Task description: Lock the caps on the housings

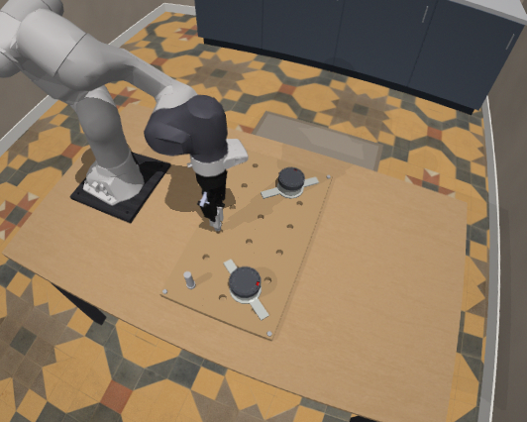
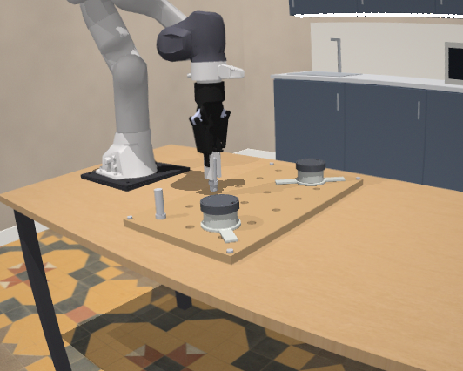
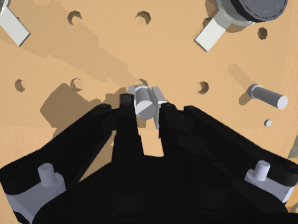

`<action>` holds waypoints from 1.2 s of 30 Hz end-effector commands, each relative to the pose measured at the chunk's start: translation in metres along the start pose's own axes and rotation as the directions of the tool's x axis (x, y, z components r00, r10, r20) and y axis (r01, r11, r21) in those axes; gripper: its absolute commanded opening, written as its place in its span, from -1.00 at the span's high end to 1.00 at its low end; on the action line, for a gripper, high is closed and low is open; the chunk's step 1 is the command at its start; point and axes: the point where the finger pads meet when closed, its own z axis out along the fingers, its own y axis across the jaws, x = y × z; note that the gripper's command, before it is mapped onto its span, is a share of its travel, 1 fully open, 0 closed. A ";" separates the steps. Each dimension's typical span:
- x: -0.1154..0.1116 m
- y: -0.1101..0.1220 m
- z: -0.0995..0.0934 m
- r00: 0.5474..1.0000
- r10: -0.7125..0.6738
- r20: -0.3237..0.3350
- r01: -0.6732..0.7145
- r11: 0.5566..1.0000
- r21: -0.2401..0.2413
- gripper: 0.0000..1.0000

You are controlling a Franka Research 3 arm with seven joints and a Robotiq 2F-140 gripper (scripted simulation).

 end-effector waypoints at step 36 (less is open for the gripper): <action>0.004 -0.001 0.010 1.000 -0.009 -0.012 0.009 1.000 0.002 0.80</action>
